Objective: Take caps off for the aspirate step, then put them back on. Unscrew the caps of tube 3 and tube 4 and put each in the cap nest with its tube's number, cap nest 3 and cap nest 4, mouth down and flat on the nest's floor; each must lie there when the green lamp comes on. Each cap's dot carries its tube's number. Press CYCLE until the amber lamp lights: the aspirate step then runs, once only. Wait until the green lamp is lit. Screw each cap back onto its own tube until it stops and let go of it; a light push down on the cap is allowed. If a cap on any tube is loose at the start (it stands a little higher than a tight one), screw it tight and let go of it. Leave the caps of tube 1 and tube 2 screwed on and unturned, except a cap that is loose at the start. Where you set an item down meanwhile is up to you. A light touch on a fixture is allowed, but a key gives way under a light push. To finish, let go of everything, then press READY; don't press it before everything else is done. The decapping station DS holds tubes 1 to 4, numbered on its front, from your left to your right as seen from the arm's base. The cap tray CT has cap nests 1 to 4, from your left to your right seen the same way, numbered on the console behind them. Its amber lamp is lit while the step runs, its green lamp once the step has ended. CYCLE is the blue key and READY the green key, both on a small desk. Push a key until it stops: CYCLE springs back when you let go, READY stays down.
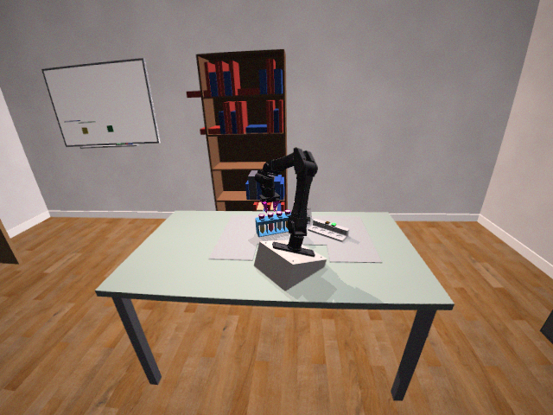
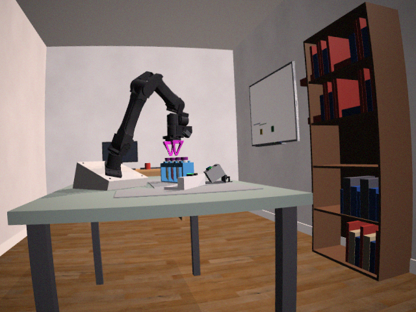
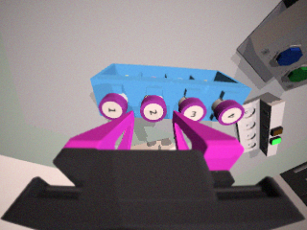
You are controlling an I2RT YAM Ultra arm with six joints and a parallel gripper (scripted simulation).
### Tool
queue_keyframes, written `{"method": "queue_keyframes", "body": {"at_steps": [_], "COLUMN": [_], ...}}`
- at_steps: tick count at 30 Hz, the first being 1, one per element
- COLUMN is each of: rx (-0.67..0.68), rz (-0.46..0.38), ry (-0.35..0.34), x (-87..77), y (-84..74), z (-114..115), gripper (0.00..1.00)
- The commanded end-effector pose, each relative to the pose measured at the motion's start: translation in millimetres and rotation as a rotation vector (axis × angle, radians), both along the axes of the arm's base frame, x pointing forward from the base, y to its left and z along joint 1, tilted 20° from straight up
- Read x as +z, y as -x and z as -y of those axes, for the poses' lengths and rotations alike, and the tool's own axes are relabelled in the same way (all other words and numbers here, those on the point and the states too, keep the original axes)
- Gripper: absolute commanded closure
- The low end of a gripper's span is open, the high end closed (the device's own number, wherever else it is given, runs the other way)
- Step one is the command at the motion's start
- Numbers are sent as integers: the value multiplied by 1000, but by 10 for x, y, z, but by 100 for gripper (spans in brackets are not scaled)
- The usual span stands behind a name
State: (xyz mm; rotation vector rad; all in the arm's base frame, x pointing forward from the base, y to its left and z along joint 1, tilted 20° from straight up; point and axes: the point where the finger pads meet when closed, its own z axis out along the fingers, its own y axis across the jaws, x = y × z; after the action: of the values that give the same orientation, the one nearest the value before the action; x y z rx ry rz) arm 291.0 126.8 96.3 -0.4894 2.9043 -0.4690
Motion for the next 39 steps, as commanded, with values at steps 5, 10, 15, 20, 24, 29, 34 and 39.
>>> {"method": "queue_keyframes", "body": {"at_steps": [5,10,15,20,24,29,34,39], "rx": [4,4,-152,-465,-546,-546,-546,-546], "rz": [15,15,61,152,177,178,178,179], "ry": [-10,-11,-46,-116,-134,-133,-132,-132], "x": [252,252,309,424,539,683,770,801], "y": [50,50,-21,-161,-302,-477,-582,-687], "z": [-83,-83,58,340,621,973,1183,1386], "gripper": [51,51,100,100,100,100,100,100]}}
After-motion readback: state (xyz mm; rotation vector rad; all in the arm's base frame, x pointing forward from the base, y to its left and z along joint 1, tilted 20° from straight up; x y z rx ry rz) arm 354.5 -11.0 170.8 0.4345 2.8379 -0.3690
